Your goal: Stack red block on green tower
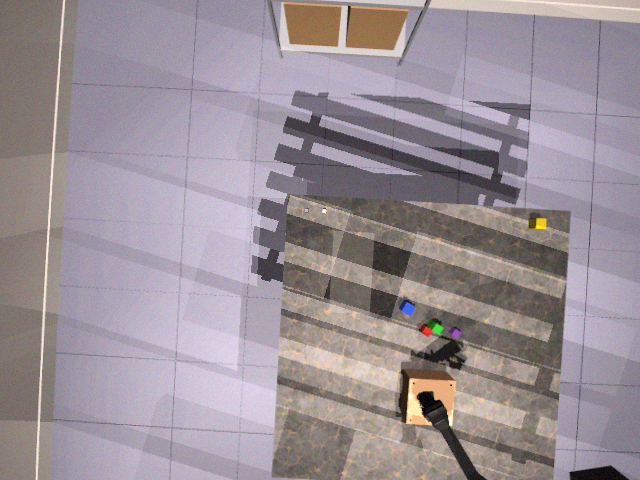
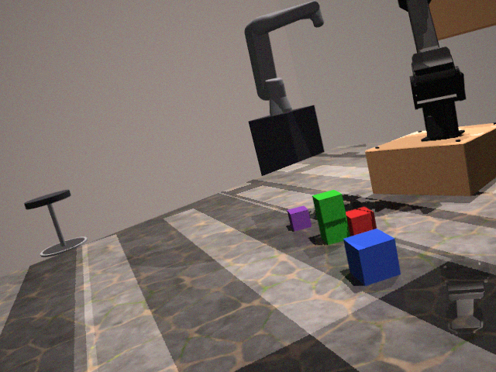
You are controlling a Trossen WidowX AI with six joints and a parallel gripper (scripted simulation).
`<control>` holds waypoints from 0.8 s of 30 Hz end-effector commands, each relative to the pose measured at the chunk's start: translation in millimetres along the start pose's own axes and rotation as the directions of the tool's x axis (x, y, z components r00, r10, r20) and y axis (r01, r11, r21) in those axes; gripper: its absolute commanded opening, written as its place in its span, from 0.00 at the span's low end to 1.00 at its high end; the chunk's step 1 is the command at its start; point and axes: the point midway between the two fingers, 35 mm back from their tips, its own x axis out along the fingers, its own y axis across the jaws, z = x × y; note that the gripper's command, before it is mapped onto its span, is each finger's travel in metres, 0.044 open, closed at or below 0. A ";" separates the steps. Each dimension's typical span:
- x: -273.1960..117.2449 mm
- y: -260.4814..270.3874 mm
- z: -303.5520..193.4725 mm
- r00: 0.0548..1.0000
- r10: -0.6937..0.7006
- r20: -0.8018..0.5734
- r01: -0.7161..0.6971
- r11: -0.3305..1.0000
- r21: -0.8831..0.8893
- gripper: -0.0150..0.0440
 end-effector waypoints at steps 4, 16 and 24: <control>0.2 -3.6 -21.4 1.000 0.017 -0.021 -0.019 0.998 -0.067 1.00; 7.8 -72.9 -164.8 0.980 0.022 -0.199 -0.116 0.873 -0.474 1.00; 15.6 -163.9 -248.2 0.939 -0.110 -0.327 -0.179 0.656 -0.733 1.00</control>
